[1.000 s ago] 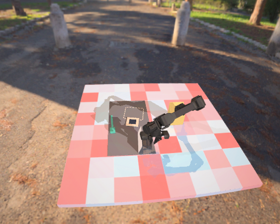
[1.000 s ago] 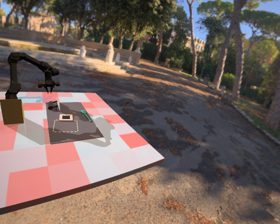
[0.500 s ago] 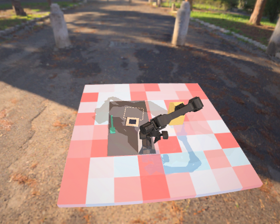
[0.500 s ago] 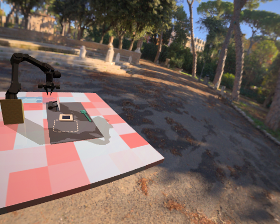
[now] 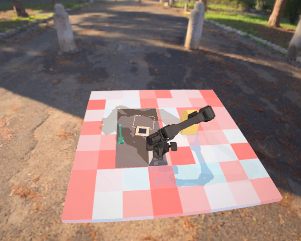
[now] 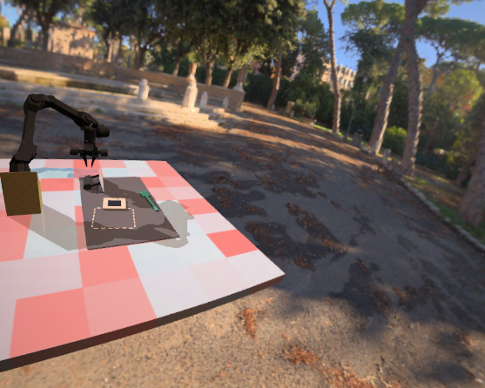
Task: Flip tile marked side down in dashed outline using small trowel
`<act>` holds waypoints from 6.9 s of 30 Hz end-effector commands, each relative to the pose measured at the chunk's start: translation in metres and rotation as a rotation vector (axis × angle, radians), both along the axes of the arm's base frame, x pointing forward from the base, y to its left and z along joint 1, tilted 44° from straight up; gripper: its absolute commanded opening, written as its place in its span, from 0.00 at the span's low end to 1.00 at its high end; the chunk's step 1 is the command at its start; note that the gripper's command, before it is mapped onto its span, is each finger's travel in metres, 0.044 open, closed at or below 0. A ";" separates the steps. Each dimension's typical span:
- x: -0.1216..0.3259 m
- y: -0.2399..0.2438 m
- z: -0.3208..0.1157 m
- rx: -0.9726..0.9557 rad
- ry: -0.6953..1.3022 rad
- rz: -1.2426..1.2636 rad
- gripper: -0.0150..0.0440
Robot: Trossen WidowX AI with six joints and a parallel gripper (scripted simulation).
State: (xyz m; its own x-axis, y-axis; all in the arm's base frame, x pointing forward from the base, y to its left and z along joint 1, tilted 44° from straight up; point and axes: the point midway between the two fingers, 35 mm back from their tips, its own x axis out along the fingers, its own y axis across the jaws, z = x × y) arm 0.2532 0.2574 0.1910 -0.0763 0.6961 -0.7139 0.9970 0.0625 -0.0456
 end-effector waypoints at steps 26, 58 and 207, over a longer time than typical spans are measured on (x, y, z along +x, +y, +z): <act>0.049 0.009 -0.009 0.004 -0.001 0.005 0.42; 0.113 0.014 -0.011 0.004 -0.006 0.005 0.42; 0.133 -0.119 -0.142 -0.038 0.305 -0.322 0.25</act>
State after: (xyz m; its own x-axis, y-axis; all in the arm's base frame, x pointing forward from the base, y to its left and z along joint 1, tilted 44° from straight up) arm 0.3863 0.1381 0.0491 -0.0708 0.6928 -0.7176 0.9061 -0.2562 -0.3368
